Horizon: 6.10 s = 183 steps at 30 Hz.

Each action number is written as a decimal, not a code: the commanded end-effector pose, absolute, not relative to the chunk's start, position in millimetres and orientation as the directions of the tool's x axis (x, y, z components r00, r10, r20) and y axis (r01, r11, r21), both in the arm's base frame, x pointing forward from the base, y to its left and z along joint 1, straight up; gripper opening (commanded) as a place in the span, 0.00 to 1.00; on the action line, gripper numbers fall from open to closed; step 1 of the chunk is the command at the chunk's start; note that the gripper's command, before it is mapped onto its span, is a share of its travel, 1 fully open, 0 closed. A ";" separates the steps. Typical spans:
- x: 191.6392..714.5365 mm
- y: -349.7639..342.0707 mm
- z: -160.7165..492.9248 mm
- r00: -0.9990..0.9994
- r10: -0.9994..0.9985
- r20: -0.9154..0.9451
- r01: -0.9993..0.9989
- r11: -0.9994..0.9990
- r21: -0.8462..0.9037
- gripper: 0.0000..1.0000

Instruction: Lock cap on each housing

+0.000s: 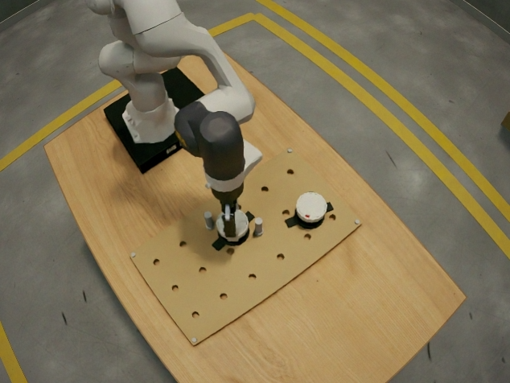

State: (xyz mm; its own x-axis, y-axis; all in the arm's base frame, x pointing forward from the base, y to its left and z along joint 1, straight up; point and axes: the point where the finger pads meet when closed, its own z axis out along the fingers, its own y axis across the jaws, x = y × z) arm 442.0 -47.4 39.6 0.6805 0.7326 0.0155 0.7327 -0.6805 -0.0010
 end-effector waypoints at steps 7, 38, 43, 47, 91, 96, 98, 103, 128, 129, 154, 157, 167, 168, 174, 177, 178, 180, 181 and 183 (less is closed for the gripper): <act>439.9 -47.2 38.2 0.817 0.577 0.000 0.577 -0.817 0.001 0.10; 439.9 -47.2 38.2 0.980 0.199 0.001 0.199 -0.980 0.000 0.10; 439.9 -47.2 38.2 0.982 0.191 0.001 0.191 -0.982 0.000 0.10; 439.9 -47.2 38.2 0.982 0.191 0.001 0.191 -0.982 0.000 0.10; 439.9 -47.2 38.2 0.982 0.191 0.001 0.191 -0.982 0.000 0.78; 439.9 -47.2 38.2 0.982 0.191 0.001 0.191 -0.982 0.000 0.78; 439.9 -47.2 38.2 0.982 0.191 0.001 0.191 -0.982 0.000 0.78; 439.9 -47.2 38.2 0.982 0.191 0.001 0.191 -0.982 0.000 0.78; 439.9 -47.2 46.4 0.982 0.191 0.001 0.191 -0.982 0.000 0.78; 439.9 -47.2 46.4 0.982 0.191 0.001 0.191 -0.982 0.000 0.78; 439.9 -47.2 88.7 0.982 0.191 0.001 0.191 -0.982 0.000 0.78; 439.8 -47.2 94.1 0.982 0.191 0.001 0.191 -0.982 0.000 0.78; 439.8 -47.2 104.0 0.982 0.191 0.001 0.191 -0.982 0.000 0.78; 439.8 -47.2 104.8 0.982 0.191 0.001 0.191 -0.982 0.000 0.78; 439.8 -47.2 107.1 0.982 0.191 0.001 0.191 -0.982 0.000 0.78; 439.8 -47.2 107.3 0.982 0.191 0.001 0.191 -0.982 0.000 0.78; 439.8 -47.2 107.3 0.982 0.191 0.001 0.191 -0.982 0.000 0.78; 439.8 -47.2 107.3 0.981 0.194 0.001 0.194 -0.981 0.000 0.78; 439.8 -47.2 107.3 0.981 0.194 0.001 0.194 -0.981 0.000 0.78; 439.8 -47.2 107.3 0.969 0.248 0.001 0.248 -0.969 0.000 0.78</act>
State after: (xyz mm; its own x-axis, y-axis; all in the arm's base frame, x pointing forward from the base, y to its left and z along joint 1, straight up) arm 439.1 -48.0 105.8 0.9815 0.1914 -0.0015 0.1915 -0.9815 0.0028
